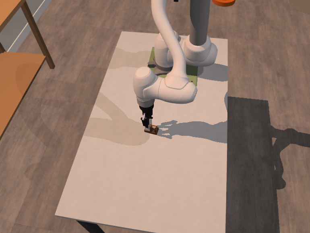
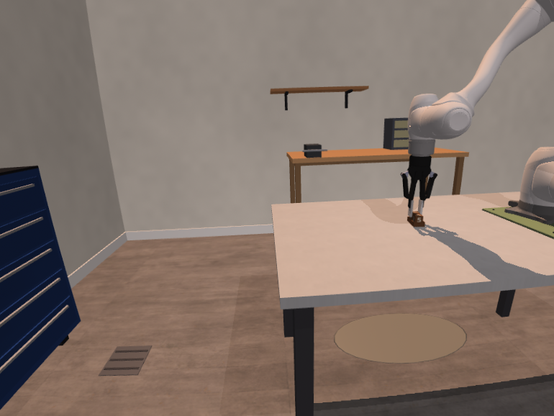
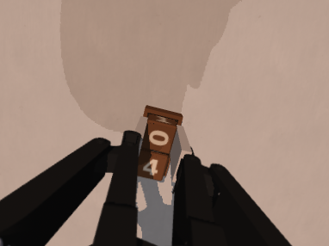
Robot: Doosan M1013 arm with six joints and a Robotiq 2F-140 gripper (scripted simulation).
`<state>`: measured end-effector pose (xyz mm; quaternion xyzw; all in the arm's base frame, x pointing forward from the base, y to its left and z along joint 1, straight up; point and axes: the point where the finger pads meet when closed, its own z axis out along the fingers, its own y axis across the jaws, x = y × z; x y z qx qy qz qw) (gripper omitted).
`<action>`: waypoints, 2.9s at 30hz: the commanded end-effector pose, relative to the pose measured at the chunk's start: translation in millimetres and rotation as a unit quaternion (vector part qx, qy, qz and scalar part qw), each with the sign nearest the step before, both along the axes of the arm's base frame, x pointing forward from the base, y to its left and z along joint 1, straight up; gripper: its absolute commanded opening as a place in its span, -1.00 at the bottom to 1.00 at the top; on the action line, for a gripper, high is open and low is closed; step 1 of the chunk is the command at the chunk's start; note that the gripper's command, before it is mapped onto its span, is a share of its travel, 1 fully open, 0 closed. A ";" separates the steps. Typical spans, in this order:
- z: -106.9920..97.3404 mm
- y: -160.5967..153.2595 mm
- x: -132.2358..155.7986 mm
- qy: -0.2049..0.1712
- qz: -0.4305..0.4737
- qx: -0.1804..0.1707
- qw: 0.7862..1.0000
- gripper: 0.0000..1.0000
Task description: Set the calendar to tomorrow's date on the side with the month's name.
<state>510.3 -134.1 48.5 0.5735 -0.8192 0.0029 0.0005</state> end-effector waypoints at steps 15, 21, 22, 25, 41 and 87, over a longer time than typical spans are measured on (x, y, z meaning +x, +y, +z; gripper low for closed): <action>-4.9 3.1 -4.0 0.003 0.000 0.002 1.000 -0.68; -4.9 3.1 -4.0 0.003 0.000 0.002 1.000 -0.63; -4.9 3.1 -4.0 0.003 0.000 0.002 1.000 -0.63; -4.9 3.1 -4.0 0.003 0.000 0.002 1.000 -0.58; -4.9 3.1 -4.0 0.003 0.000 0.002 1.000 -0.44; 85.1 3.3 -3.7 0.003 0.000 0.002 1.000 1.00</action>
